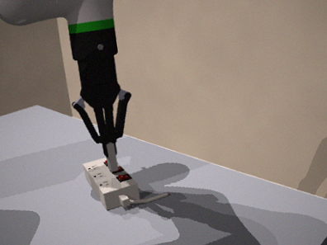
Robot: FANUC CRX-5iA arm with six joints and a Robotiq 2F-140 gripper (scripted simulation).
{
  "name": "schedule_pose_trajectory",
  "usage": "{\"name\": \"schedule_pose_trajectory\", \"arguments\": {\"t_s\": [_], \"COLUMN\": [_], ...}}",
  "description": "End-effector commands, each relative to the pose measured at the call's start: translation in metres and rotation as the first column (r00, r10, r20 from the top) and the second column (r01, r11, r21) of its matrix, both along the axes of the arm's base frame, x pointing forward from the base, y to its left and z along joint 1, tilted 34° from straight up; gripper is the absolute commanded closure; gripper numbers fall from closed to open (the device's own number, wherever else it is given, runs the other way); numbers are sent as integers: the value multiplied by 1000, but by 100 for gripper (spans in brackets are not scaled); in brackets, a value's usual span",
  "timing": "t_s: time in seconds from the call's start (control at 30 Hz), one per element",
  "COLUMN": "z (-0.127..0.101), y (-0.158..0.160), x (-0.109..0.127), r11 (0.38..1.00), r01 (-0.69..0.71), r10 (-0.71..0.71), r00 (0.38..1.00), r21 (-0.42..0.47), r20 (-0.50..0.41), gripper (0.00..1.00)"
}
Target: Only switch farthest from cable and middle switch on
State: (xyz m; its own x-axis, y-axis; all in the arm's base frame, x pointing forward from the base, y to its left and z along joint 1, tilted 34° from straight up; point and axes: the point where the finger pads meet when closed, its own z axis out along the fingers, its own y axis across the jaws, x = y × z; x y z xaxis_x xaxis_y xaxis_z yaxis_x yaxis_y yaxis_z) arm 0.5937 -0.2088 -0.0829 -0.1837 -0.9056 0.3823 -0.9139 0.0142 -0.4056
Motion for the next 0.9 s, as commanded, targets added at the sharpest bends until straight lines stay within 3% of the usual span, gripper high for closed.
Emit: {"name": "schedule_pose_trajectory", "arguments": {"t_s": [0.0, 0.87], "z": [0, -2], "y": [0, -1], "x": [0, 1], "r11": [1000, 1000], "r01": [0, 0], "r10": [0, 0], "r00": [1000, 1000], "r21": [0, 0], "r20": [0, 0], "gripper": [100, 100]}}
